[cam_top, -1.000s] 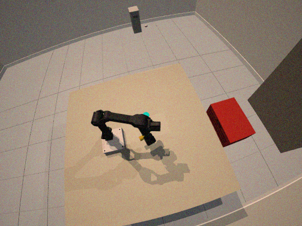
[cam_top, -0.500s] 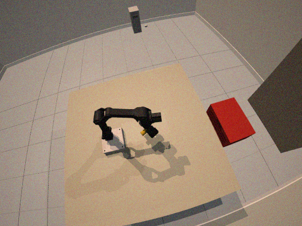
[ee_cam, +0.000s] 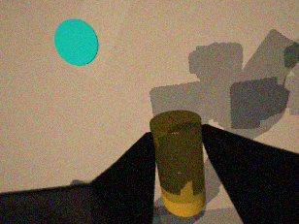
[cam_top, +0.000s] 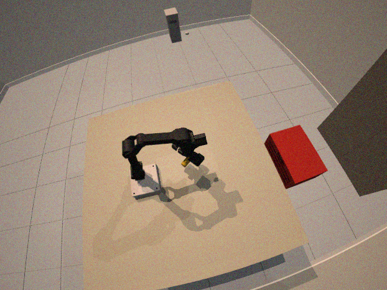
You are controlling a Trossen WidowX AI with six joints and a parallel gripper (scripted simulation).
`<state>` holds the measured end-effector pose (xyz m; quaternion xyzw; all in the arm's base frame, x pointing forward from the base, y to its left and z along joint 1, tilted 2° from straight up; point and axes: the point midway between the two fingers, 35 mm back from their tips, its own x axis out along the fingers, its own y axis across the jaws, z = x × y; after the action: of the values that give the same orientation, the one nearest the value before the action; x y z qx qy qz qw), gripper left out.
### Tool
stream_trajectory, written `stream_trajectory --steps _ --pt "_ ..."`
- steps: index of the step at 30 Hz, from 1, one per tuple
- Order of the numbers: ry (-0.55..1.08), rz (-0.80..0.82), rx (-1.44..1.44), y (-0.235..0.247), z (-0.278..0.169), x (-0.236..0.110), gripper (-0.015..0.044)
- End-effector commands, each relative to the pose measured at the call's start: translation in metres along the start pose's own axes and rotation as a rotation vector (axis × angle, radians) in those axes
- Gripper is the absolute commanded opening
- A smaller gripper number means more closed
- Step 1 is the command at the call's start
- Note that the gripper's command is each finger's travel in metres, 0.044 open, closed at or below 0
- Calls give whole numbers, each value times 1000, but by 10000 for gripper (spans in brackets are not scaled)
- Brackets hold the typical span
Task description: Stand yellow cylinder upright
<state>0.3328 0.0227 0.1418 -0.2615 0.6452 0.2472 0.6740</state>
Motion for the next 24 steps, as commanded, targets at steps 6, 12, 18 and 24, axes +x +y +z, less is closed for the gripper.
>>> stream_trajectory --steps 6,12,18,24 --pt "-4 -8 -122 19 23 -4 105" --pt "-5 -8 -196 34 35 -5 105" --pt "-6 -7 -271 49 47 -6 105" --pt "-8 -6 -346 65 58 -8 105"
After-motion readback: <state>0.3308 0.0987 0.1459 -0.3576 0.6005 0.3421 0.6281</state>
